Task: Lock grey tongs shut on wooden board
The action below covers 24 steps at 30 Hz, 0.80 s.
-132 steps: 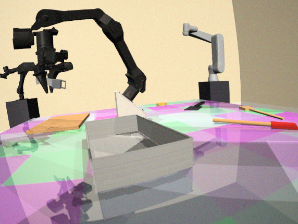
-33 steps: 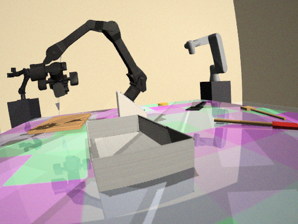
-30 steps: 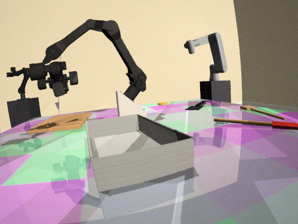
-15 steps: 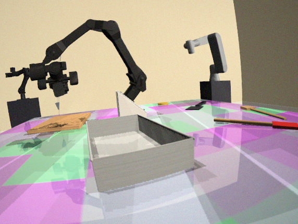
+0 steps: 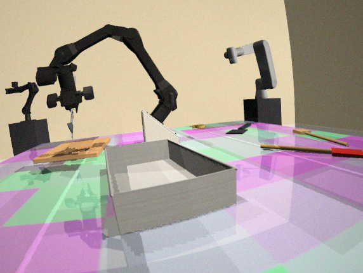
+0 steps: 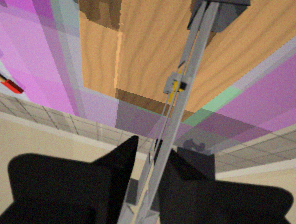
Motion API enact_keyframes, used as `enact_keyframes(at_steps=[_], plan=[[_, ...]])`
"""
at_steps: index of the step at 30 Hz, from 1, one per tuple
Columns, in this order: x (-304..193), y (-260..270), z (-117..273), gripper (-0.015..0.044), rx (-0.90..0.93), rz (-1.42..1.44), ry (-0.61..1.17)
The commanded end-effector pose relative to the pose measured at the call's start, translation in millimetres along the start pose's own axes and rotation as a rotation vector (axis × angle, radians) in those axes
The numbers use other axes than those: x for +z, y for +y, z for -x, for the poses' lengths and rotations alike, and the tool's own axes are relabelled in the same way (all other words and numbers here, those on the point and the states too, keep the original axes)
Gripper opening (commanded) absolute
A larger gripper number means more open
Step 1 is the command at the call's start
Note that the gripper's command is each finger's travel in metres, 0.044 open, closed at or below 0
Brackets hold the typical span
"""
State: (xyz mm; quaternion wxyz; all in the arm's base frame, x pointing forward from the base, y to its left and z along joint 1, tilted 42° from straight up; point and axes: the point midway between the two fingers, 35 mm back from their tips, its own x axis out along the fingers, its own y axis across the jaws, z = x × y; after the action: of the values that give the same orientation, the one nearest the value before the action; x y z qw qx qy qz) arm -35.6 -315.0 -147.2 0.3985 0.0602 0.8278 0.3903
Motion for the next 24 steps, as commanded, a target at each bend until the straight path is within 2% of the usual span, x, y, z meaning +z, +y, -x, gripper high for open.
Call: enact_keyframes(at_steps=[1, 13, 24], plan=[[-3, -2, -3, -0.015, -0.002, 0.007, -0.162], [-19, -1, 1, -0.015, -0.082, 0.009, -0.674], [-20, -1, 1, -0.015, -0.09, 0.008, -0.702]])
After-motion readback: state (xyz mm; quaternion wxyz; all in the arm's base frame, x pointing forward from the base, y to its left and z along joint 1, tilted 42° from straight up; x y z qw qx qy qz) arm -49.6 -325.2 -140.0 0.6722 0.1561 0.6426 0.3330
